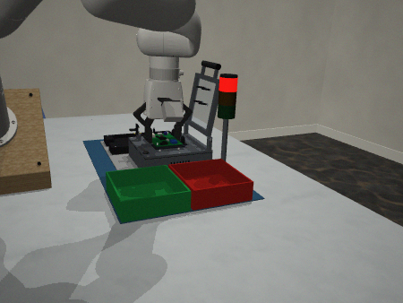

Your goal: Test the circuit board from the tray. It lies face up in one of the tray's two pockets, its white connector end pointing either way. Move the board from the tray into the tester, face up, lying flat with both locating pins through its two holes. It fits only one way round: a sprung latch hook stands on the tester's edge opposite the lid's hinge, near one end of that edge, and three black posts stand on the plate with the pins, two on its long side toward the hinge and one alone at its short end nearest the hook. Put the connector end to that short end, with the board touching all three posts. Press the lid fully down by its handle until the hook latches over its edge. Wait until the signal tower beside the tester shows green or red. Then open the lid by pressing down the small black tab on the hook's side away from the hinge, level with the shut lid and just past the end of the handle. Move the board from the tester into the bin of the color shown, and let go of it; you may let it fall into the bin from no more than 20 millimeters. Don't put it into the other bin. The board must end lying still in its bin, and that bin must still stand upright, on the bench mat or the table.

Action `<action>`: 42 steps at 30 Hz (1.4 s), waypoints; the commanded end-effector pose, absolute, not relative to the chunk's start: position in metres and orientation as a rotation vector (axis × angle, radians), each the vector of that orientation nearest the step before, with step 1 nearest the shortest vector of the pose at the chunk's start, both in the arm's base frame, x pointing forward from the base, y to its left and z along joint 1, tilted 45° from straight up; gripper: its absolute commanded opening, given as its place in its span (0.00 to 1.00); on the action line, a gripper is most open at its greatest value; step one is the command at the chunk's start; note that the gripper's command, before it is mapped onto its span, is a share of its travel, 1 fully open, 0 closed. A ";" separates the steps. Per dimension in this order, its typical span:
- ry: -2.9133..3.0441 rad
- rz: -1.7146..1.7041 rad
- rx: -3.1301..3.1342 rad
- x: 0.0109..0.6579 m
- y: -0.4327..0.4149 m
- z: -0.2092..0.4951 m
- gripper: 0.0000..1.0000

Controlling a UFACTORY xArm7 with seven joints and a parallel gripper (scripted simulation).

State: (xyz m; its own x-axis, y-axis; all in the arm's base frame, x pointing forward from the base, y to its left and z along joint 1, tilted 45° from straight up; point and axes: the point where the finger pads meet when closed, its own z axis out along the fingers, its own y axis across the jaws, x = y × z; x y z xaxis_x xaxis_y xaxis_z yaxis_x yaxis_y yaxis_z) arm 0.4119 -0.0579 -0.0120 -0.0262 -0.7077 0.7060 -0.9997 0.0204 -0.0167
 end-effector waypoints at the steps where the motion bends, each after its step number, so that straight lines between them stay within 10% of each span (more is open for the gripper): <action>1: -1.788 0.739 1.743 0.413 -0.056 -0.011 0.79; 42: -1.788 0.739 1.743 0.413 -0.053 -0.008 0.79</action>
State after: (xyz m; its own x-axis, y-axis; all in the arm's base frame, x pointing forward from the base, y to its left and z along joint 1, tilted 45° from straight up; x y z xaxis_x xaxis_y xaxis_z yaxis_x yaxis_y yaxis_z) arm 0.4119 -0.0557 -0.0098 -0.0263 -0.7077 0.7060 -0.9996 0.0207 -0.0165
